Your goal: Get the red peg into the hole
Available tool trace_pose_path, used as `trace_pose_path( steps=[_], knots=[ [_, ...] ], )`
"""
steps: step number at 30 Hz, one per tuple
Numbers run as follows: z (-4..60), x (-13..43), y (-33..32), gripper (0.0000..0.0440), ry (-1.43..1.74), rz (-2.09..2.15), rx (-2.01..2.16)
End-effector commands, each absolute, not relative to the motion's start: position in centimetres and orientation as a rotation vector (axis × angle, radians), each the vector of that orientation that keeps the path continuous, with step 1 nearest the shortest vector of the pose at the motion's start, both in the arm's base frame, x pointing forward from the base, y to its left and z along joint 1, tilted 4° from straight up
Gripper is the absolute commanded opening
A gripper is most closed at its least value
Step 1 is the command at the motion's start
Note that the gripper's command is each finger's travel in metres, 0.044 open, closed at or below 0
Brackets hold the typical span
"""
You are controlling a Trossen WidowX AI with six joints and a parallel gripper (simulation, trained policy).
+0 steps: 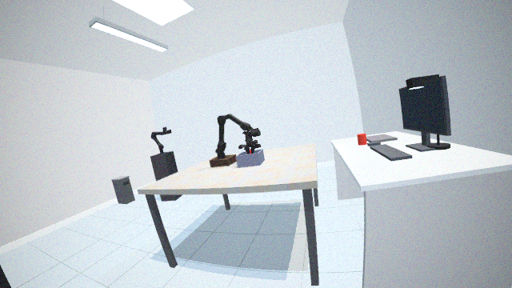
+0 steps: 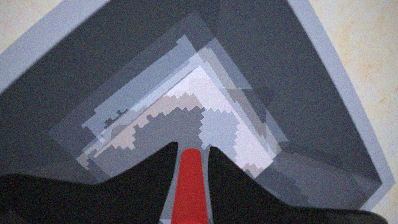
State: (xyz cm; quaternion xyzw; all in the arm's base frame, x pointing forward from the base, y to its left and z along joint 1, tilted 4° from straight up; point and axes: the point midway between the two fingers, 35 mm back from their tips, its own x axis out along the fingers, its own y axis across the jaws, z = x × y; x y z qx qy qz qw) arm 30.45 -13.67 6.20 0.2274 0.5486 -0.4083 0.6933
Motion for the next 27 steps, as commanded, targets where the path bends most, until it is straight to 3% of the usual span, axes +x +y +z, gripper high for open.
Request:
trace_pose_path(
  steps=[1,3,5,14,27],
  knots=[
    [5.1,30.7,-13.9,0.0162,1.259,-0.886,0.515],
    [5.2,31.1,-14.2,0.0173,1.262,-0.864,0.505],
    [5.3,31.7,-14.2,0.0215,1.262,-0.843,0.508],
    [6.7,34.8,-14.2,0.0440,1.262,-0.752,0.537],
    [10.4,39.7,-13.2,0.0440,1.196,-0.603,0.573]
  ],
)
